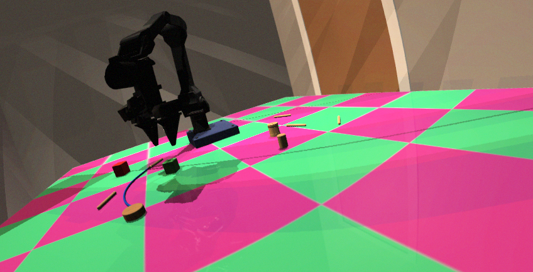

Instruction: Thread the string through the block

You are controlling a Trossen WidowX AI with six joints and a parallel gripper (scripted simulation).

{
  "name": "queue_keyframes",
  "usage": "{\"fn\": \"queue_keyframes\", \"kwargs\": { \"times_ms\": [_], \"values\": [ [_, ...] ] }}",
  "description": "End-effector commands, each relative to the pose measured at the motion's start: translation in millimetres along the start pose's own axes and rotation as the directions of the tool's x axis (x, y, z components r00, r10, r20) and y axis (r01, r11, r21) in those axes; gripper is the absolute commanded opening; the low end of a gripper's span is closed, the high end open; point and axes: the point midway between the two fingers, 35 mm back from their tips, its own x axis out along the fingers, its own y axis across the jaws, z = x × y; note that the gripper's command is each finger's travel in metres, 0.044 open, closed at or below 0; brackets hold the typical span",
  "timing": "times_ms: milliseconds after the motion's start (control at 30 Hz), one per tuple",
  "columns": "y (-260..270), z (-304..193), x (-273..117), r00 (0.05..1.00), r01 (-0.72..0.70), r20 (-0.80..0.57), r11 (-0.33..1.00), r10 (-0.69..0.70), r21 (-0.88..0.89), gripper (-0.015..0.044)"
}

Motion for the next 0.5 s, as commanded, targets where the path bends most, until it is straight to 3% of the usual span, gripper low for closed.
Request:
{"fn": "queue_keyframes", "kwargs": {
  "times_ms": [0, 133, 467],
  "values": [
    [4.9, 5.2, -9.0, 1.0, -0.012, 0.013, 0.669, 0.003, 0.743, 0.044],
    [5.3, 5.3, -9.5, 1.0, -0.013, 0.013, 0.553, 0.003, 0.833, 0.044],
    [5.3, 5.3, -9.5, 1.0, -0.013, 0.013, 0.553, 0.003, 0.833, 0.044]
  ]
}}
